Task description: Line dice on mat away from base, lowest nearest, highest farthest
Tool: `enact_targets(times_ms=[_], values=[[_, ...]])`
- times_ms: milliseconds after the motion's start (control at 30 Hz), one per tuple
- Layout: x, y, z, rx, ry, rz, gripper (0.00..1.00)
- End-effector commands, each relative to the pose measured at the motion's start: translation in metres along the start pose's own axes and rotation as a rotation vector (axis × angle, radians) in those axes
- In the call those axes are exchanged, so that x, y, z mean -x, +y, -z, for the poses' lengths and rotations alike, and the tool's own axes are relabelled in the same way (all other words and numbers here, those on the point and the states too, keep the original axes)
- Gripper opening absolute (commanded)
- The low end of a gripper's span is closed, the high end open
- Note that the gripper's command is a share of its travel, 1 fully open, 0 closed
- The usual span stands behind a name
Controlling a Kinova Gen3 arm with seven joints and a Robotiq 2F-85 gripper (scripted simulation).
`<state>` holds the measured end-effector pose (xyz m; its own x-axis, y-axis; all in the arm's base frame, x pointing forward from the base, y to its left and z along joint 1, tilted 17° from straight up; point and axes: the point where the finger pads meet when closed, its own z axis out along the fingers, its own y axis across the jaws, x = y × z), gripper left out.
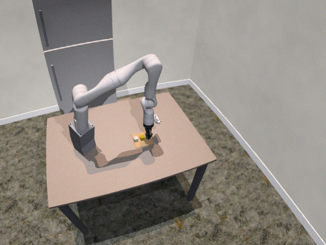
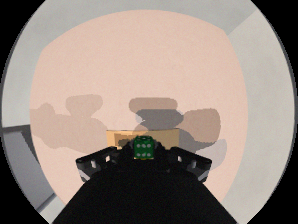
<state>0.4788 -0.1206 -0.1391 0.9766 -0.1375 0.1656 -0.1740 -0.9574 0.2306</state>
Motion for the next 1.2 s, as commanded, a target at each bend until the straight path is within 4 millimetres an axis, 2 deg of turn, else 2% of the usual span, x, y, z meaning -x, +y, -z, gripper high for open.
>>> enact_targets(times_ms=[0,1167], values=[[-0.0008,-0.0002,0.0007,0.000,0.002,0.000,0.26],[-0.0008,-0.0002,-0.0027,0.000,0.002,0.000,0.26]])
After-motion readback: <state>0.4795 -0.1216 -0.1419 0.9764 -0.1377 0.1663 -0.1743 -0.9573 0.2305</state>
